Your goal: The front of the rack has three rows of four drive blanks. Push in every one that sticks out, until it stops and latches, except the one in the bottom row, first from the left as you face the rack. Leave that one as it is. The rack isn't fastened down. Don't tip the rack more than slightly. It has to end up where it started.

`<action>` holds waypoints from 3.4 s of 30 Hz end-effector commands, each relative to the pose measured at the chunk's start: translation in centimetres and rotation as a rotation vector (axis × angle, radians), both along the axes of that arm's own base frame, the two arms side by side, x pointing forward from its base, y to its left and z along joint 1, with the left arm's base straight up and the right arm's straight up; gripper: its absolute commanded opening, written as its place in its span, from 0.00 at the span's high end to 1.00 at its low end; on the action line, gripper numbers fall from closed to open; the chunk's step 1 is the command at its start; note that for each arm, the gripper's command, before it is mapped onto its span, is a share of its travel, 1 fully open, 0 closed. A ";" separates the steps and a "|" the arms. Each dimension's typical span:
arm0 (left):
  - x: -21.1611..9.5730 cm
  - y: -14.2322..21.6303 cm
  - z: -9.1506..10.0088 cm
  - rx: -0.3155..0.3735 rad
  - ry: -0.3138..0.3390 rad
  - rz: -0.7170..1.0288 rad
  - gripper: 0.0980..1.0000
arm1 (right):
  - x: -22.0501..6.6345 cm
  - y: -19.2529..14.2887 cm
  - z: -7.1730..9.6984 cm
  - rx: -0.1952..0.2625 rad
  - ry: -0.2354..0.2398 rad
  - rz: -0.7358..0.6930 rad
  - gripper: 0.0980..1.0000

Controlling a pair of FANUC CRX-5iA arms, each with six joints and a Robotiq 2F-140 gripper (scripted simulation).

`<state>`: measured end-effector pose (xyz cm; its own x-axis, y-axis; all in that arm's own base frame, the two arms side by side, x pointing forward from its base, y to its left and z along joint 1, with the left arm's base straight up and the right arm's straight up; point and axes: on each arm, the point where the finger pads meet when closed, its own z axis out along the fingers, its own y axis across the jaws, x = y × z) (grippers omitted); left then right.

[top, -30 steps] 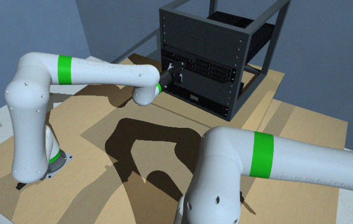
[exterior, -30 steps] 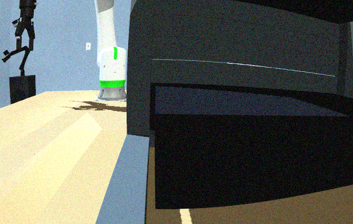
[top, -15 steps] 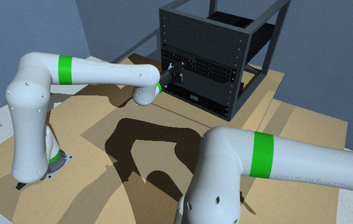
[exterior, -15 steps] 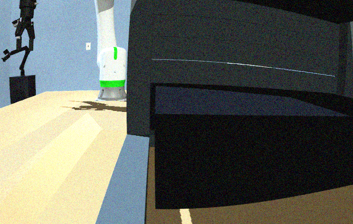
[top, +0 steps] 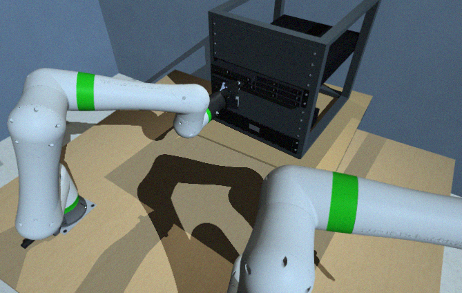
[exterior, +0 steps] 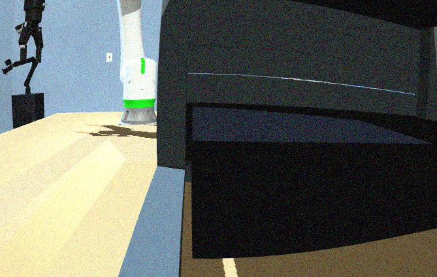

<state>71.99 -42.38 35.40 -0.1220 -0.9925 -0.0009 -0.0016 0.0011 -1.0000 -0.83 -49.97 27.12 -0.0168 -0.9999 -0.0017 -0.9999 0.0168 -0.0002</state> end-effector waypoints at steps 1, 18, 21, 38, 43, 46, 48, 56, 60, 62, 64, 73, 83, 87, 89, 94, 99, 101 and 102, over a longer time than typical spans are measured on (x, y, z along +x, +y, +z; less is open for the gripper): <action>0.0 0.0 0.1 -0.001 -0.002 0.000 1.00 | 0.0 0.0 0.1 -0.002 0.000 0.000 0.00; 0.0 0.0 0.1 -0.001 -0.002 0.000 1.00 | 0.0 0.0 0.1 -0.002 0.000 0.000 0.00; 0.0 0.0 0.1 -0.001 -0.002 0.000 1.00 | 0.0 0.0 0.1 -0.002 0.000 0.000 0.00; -3.0 0.4 0.2 -0.001 -0.002 0.000 1.00 | 0.0 0.0 0.1 -0.002 0.000 0.000 0.00; -4.8 0.6 0.2 -0.001 -0.002 0.000 1.00 | 0.0 0.0 0.1 -0.002 0.000 0.000 0.00; -6.5 0.8 0.2 -0.001 -0.002 0.000 1.00 | 0.0 0.0 0.1 -0.002 0.000 0.000 0.00; -7.3 0.9 0.2 -0.001 -0.002 0.000 1.00 | 0.0 0.0 0.1 -0.002 0.000 0.000 0.00; -8.2 1.0 0.4 -0.001 -0.002 0.000 1.00 | 0.0 0.0 0.1 -0.002 0.000 0.000 0.00; -8.2 1.0 1.3 -0.001 -0.002 0.000 1.00 | 0.0 0.0 0.1 -0.002 0.000 0.000 0.00; -8.2 1.0 2.4 -0.001 -0.002 0.000 1.00 | 0.0 0.0 0.1 -0.002 0.000 0.000 0.00; -8.3 1.0 3.0 -0.001 -0.002 0.000 1.00 | 0.0 0.0 0.1 -0.002 0.000 0.000 0.00; -5.2 0.6 3.0 -0.001 -0.002 0.000 1.00 | 0.0 0.0 0.1 -0.002 0.000 0.000 0.00; -4.4 0.5 3.0 -0.001 -0.002 0.000 1.00 | 0.0 0.0 0.1 -0.002 0.000 0.000 0.00; -4.4 0.5 3.0 -0.001 -0.002 0.000 1.00 | 0.0 0.0 0.1 -0.002 0.000 0.000 0.00; -4.4 0.5 3.0 -0.001 -0.002 0.000 1.00 | 0.0 0.0 0.1 -0.002 0.000 0.000 0.00; -4.4 0.5 3.0 -0.001 -0.002 0.000 1.00 | 0.0 0.0 0.1 -0.002 0.000 0.000 0.00; -4.4 0.5 3.0 -0.001 -0.002 0.000 1.00 | 0.0 0.0 0.1 -0.002 0.000 0.000 0.00; -4.4 0.5 3.0 -0.001 -0.002 0.000 1.00 | 0.0 0.0 0.1 -0.002 0.000 0.000 0.00; -4.4 0.5 3.0 -0.001 -0.002 0.000 1.00 | 0.0 0.0 0.1 -0.002 0.000 0.000 0.00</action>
